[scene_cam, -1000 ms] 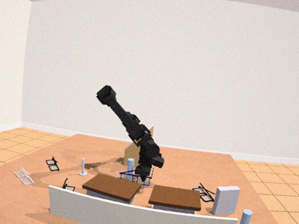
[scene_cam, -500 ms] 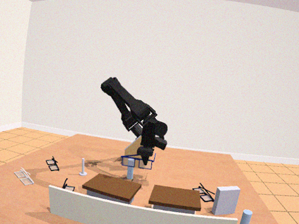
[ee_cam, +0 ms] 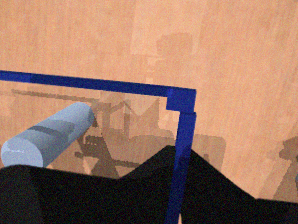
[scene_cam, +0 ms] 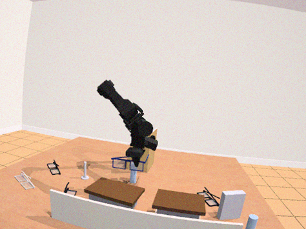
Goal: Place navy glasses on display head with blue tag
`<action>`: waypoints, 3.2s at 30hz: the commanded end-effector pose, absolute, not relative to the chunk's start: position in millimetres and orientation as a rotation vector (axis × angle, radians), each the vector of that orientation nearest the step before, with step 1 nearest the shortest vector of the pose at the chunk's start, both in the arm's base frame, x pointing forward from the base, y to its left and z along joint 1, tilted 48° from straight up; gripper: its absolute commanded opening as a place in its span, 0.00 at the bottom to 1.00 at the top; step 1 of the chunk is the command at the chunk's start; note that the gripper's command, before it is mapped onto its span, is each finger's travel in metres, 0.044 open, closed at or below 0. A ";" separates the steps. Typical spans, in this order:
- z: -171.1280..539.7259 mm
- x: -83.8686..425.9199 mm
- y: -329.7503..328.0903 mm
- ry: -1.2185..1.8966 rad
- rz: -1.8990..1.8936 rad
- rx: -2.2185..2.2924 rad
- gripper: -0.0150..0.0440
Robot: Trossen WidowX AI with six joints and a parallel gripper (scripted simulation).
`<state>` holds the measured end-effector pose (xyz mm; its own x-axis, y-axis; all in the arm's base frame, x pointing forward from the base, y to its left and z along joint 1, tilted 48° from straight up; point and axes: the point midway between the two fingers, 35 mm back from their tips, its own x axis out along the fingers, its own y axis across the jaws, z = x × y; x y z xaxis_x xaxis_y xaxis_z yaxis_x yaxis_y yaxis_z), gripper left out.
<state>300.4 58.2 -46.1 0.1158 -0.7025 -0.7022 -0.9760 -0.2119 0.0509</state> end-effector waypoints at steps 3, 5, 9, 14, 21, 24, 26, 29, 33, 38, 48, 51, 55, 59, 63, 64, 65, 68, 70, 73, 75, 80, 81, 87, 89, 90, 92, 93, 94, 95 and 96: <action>-8.8 321.9 29.5 1.613 0.862 -1.977 0.25; 2.6 326.8 19.3 1.612 0.861 -1.978 0.25; 25.9 334.2 -2.4 1.613 0.856 -1.981 0.25; 55.7 338.9 -31.3 1.621 0.845 -1.987 0.25; 97.1 336.5 -72.5 1.646 0.822 -1.999 0.25; 101.2 335.7 -76.6 1.649 0.820 -2.000 0.25; 101.2 335.7 -76.6 1.649 0.820 -2.000 0.25; 101.2 335.7 -76.6 1.649 0.820 -2.000 0.25; 99.2 336.3 -78.5 1.649 0.820 -2.000 0.25; 85.0 340.0 -93.2 1.648 0.821 -1.999 0.25; 61.2 342.9 -120.6 1.651 0.818 -2.002 0.25; 61.0 343.0 -120.5 1.651 0.818 -2.002 0.25; 59.3 344.8 -118.6 1.651 0.818 -2.002 0.25; 56.4 347.7 -115.5 1.651 0.818 -2.002 0.25; 55.8 348.4 -114.8 1.651 0.818 -2.002 0.25; 55.7 348.5 -114.7 1.651 0.818 -2.002 0.25; 55.5 348.7 -114.5 1.650 0.818 -2.002 0.25; 54.7 349.6 -113.5 1.650 0.818 -2.002 0.25; 53.9 350.4 -112.7 1.650 0.818 -2.002 0.25; 52.8 351.7 -111.4 1.650 0.818 -2.002 0.25; 52.0 352.4 -110.6 1.650 0.818 -2.002 0.25; 50.0 354.2 -108.4 1.650 0.818 -2.001 0.25; 49.6 354.6 -108.0 1.650 0.818 -2.001 0.25; 47.0 356.6 -105.3 1.650 0.818 -2.001 0.25; 46.0 357.2 -104.3 1.650 0.818 -2.001 0.25; 45.5 357.6 -103.8 1.650 0.818 -2.001 0.25; 44.6 358.2 -102.8 1.650 0.818 -2.001 0.25; 44.1 358.5 -102.3 1.650 0.818 -2.001 0.25; 43.6 358.8 -101.8 1.650 0.818 -2.001 0.25; 43.1 359.1 -101.2 1.650 0.818 -2.001 0.25; 42.6 359.3 -100.7 1.650 0.818 -2.001 0.25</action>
